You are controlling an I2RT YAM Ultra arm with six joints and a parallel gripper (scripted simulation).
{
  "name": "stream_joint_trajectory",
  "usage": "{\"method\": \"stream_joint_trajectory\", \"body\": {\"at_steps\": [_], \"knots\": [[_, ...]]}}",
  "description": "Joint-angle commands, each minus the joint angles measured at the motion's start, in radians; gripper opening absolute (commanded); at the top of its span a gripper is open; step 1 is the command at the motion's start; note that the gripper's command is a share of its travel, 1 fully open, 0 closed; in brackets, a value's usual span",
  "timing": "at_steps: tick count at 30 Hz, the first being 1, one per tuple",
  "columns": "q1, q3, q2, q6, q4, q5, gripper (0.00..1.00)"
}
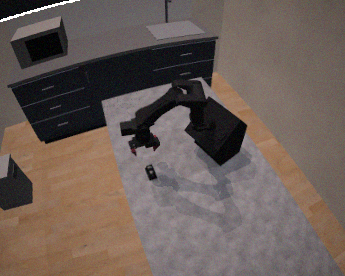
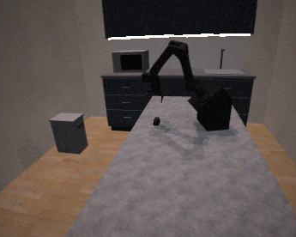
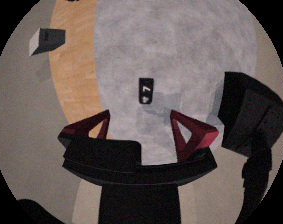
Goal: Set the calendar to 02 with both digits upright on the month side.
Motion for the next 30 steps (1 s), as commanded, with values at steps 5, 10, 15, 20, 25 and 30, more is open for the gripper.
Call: {"method": "stream_joint_trajectory", "body": {"at_steps": [5, 10, 15, 20, 25, 30], "knots": [[-0.040, 0.043, -0.044, -0.047, -0.141, -0.028, 1.00], [-0.056, 0.059, -0.055, -0.061, -0.173, -0.038, 1.00], [-0.056, 0.059, -0.055, -0.061, -0.174, -0.038, 1.00], [-0.056, 0.059, -0.055, -0.061, -0.174, -0.038, 1.00], [-0.056, 0.059, -0.055, -0.061, -0.174, -0.038, 1.00], [-0.056, 0.059, -0.055, -0.061, -0.174, -0.038, 1.00]]}}
